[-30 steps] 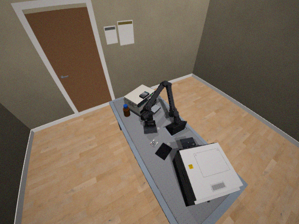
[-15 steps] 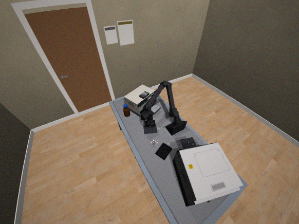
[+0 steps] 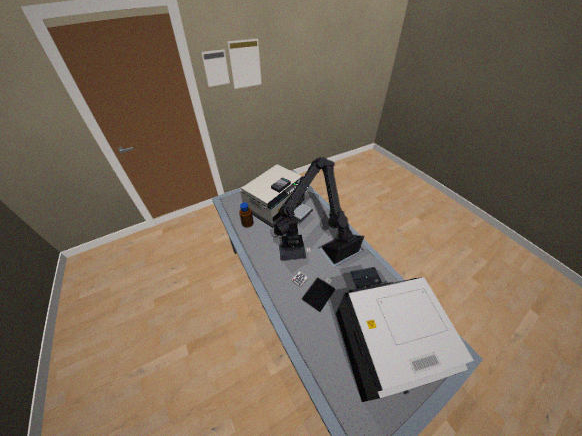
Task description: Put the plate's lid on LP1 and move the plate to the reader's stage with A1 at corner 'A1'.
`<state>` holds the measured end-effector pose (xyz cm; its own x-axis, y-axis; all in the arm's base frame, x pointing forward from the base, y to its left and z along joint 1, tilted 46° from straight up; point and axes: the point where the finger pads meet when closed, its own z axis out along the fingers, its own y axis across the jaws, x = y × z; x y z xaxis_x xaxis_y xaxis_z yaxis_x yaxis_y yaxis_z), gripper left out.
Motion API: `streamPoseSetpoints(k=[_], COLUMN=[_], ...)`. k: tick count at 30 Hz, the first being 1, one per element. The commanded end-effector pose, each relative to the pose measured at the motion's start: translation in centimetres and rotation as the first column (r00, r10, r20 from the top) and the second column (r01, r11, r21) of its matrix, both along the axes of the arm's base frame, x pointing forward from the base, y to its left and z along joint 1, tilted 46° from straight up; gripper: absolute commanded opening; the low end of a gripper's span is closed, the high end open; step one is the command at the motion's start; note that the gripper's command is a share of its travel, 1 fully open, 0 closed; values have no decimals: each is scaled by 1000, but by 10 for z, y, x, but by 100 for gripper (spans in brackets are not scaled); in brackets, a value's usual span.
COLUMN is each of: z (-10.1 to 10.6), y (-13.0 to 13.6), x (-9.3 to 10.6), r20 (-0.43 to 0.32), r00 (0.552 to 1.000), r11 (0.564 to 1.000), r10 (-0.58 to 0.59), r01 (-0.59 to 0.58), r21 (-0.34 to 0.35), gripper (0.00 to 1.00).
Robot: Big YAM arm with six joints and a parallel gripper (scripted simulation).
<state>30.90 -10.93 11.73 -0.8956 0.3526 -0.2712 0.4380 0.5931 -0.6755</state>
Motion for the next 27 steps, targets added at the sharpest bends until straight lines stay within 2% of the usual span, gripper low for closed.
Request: streamPoseSetpoints(k=[1,10,16,22,27], z=[9,18,11,0,1], y=[-1,6,-1,-7,-8], x=[12,15,19,11,4], r20=[30,55,49,15,11], r00=[1000,998,999,1000,1000], r11=[1000,1000,1000,1000,1000], r10=[0,8,6,-2,-9], r01=[0,-8,-6,2,9], r21=[-1,-1,0,-1,-2], gripper=[85,85,85,85,85])
